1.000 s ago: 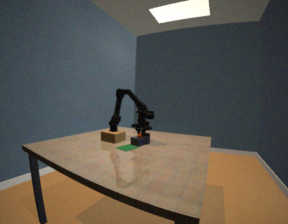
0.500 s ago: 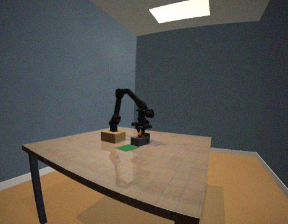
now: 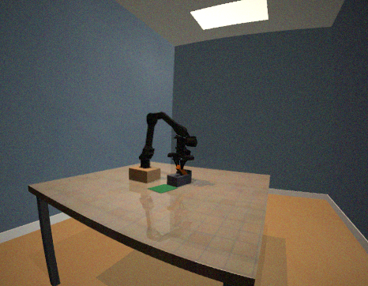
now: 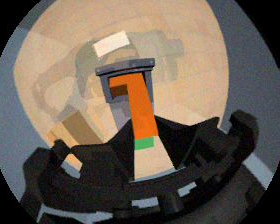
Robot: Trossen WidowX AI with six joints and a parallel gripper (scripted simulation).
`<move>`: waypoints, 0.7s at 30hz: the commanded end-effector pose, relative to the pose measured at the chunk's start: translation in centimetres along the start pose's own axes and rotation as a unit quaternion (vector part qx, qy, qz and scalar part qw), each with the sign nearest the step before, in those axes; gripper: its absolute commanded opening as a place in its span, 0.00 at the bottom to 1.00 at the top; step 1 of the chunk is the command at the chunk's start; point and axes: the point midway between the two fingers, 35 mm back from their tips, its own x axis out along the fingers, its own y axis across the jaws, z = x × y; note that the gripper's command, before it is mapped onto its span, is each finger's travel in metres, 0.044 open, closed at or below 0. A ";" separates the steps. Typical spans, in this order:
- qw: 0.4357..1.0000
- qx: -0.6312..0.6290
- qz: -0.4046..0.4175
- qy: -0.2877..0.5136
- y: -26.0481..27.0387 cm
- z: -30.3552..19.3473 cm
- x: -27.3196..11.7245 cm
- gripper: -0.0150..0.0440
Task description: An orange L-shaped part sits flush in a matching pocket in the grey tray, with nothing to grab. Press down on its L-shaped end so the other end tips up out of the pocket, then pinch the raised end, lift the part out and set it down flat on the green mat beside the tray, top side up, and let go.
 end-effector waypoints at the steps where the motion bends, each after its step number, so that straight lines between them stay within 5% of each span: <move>1: 1.000 -0.002 -0.005 -0.005 -0.2 0.2 -0.9 0.25; 21: 1.000 -0.002 -0.005 -0.005 -0.2 0.1 -4.0 0.25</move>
